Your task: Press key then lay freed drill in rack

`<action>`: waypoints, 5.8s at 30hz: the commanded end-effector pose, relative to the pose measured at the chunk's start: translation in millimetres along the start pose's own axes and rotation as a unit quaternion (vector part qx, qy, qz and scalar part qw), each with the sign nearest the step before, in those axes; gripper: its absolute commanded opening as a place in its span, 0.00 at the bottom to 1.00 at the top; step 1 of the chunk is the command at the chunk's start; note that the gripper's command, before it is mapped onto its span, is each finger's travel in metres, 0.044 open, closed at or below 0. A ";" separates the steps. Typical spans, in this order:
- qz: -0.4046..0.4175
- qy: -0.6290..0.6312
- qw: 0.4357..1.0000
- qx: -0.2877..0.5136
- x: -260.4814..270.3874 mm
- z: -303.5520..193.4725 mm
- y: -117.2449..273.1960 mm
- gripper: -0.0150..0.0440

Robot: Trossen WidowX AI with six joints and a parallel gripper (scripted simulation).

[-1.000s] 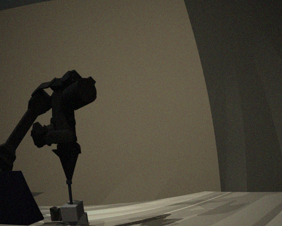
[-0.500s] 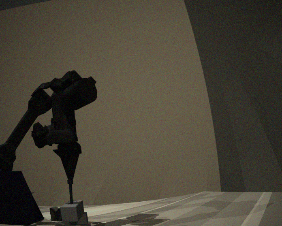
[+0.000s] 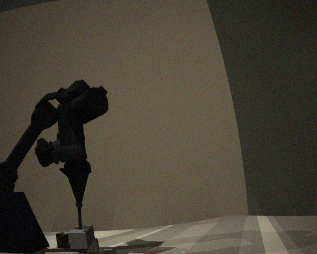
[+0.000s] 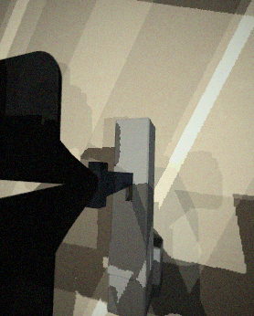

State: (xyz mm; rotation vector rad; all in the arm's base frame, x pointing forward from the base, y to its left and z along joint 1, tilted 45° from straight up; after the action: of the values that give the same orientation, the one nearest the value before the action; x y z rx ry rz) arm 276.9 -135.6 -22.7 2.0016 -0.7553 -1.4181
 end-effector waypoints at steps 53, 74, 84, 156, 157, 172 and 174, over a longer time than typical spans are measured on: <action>-0.012 -0.005 1.000 -0.013 -3.4 8.3 -27.3 0.25; -0.012 -0.005 1.000 -0.013 -3.7 8.4 -29.1 0.25; -0.012 -0.005 1.000 -0.013 -3.9 8.4 -30.2 0.25; -0.010 0.985 -0.171 0.004 -119.7 -43.2 -32.3 1.00; -0.009 0.980 -0.201 0.004 -121.5 -43.2 -33.4 1.00; -0.001 0.789 -0.614 0.018 -152.7 -40.6 -49.8 1.00; 0.001 0.750 -0.661 0.019 -156.8 -39.9 -51.8 1.00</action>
State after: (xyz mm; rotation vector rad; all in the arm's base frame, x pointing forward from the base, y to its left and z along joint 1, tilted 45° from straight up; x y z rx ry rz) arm 290.4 -20.7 45.2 -1.1167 -1.2837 -3.0896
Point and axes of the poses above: the point midway between the two fingers, 35 mm back from their tips, its own y axis back along the fingers, its own x axis across the jaws, z = x × y, the point moved 1 cm from there along y, back along the fingers, and after that the axes turned 15 degrees about y, right-handed, at the moved point
